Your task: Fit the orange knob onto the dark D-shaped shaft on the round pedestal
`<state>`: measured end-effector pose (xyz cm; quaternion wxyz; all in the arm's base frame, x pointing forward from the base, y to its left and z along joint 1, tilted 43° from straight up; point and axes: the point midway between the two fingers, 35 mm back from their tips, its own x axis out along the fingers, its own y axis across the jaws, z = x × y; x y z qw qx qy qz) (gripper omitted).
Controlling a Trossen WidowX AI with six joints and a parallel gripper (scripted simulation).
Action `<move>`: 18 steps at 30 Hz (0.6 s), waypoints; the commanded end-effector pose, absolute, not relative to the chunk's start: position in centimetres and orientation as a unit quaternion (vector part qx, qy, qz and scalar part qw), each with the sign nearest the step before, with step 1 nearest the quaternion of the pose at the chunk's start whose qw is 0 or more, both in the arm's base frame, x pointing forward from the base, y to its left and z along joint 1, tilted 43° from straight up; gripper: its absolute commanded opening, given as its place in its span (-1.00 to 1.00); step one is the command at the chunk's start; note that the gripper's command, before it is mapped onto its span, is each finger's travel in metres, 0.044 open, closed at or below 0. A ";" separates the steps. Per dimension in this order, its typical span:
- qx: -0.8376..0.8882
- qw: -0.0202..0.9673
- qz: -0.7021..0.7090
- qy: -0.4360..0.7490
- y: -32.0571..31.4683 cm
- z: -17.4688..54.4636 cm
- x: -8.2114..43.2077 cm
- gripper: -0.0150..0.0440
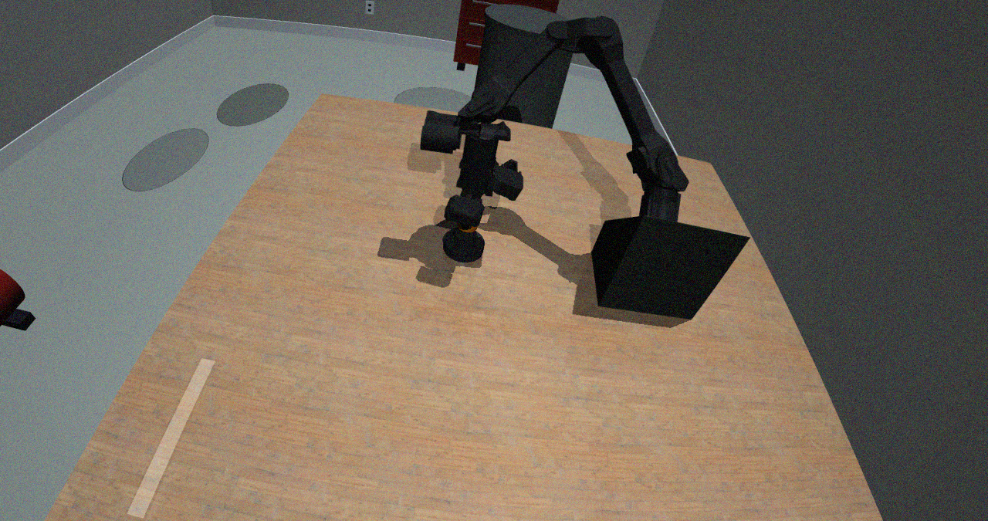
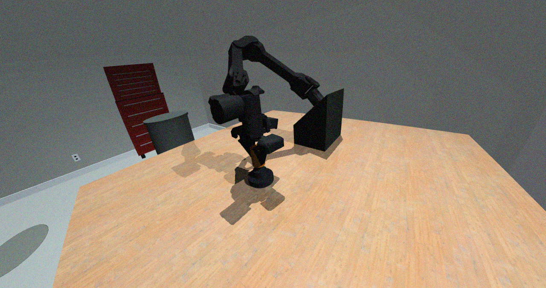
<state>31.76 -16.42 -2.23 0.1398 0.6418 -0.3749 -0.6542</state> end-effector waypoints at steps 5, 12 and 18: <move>0.658 0.028 -0.579 -0.481 -16.3 -2.2 32.0 -0.49; 0.645 -0.132 -0.445 -0.607 -16.3 -2.3 31.9 -0.49; 0.604 -0.264 -0.309 -0.686 -16.4 -2.4 31.7 -0.49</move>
